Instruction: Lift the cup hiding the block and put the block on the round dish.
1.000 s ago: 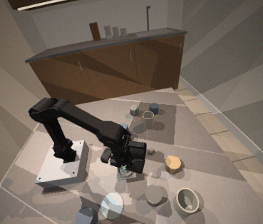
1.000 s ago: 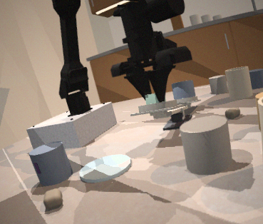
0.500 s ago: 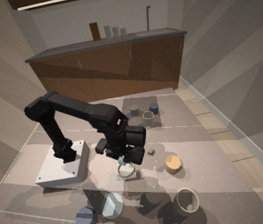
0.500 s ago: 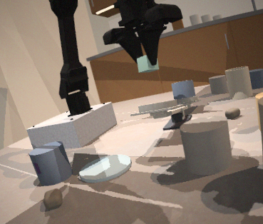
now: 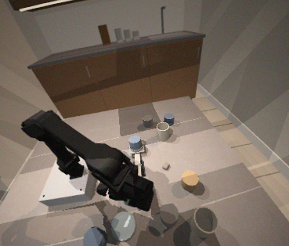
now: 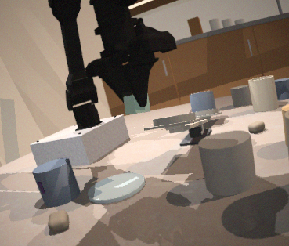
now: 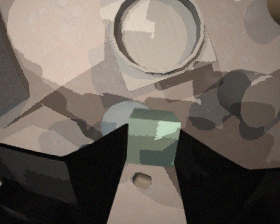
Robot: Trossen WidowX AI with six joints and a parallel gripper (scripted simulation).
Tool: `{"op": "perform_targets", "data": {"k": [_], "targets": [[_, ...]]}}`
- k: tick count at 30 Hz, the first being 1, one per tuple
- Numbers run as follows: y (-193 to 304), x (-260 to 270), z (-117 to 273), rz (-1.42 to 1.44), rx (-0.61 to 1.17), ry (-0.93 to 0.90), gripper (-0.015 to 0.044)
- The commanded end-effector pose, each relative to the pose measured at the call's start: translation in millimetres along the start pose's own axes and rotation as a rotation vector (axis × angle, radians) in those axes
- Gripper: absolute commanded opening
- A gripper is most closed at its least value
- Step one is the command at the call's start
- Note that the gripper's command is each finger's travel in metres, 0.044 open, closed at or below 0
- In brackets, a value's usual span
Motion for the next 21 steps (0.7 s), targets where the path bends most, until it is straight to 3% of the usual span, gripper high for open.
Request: {"op": "perform_targets", "data": {"k": [1,6,21], "targets": [[28,17,-23,0.001,0.002,-0.005,0.0],[58,41,-48,0.001,0.005,-0.008,0.0],[60,42,-90,0.001,0.005,-0.008,0.0]]}}
Point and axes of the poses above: the point midway between the two fingers, 35 mm back from their tips, its own z axis back along the fingers, its own x axis across the jaws, y = z × x, the point moved 6 cm from there along z, back along the fingers, and after that the axes turned 14 degrees about z, right-handed, at the moved point
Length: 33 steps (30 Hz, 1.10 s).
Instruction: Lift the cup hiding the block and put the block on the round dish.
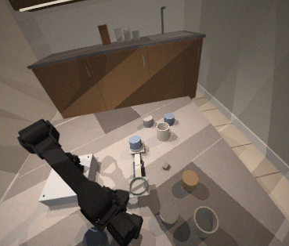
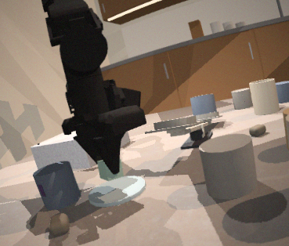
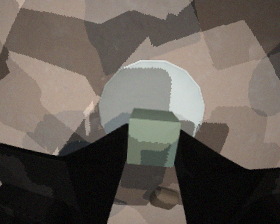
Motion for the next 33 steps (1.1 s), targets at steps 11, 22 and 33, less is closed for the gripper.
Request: {"op": "perform_targets", "data": {"k": [11,22,33], "targets": [[0,1,-17,0.003,0.002,0.002,0.0],[0,0,-21,0.0,0.003,0.004,0.0131],[1,0,-18,0.0,0.003,0.004,0.042]]}}
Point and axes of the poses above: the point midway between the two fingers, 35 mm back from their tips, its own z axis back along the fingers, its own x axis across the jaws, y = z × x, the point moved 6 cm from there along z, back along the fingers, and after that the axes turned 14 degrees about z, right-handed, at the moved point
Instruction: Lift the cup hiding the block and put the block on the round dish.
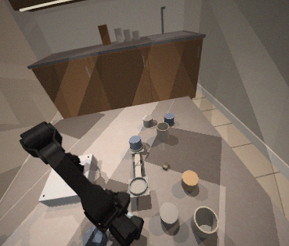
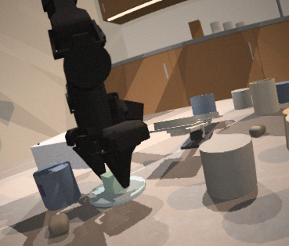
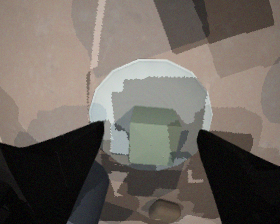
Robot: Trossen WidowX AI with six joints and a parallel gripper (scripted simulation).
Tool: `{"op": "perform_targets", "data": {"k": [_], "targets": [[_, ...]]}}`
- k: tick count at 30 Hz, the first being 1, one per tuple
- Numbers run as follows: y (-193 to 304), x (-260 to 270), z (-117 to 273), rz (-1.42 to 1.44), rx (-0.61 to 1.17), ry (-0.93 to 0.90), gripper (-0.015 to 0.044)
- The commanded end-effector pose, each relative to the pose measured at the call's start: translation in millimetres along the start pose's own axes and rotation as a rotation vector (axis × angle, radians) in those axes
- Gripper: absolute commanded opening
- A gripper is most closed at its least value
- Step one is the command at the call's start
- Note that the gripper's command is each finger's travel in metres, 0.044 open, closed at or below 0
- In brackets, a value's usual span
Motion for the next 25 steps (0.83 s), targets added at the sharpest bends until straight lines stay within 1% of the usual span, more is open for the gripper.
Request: {"op": "perform_targets", "data": {"k": [1,3,4,10,14,25], "targets": [[1,-1,13,0.001,0.001,0.001,0.044],[1,-1,45,0.003,0.001,0.001,0.044],[0,0,54,0.003,0.0,0.0,0.044],[0,0,60,0.003,0.001,0.001,0.044],[-1,2,102,0.001,0.005,0.007,0.044],[-1,3,104,0.0,0.005,0.008,0.044]]}}
Point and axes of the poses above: the point midway between the two fingers, 35 mm back from their tips, its own z axis back along the fingers, its own x axis across the jaws, y = z × x, the point moved 6 cm from there along z, back along the fingers, and after that the axes turned 14 degrees about z, right-handed, at the moved point
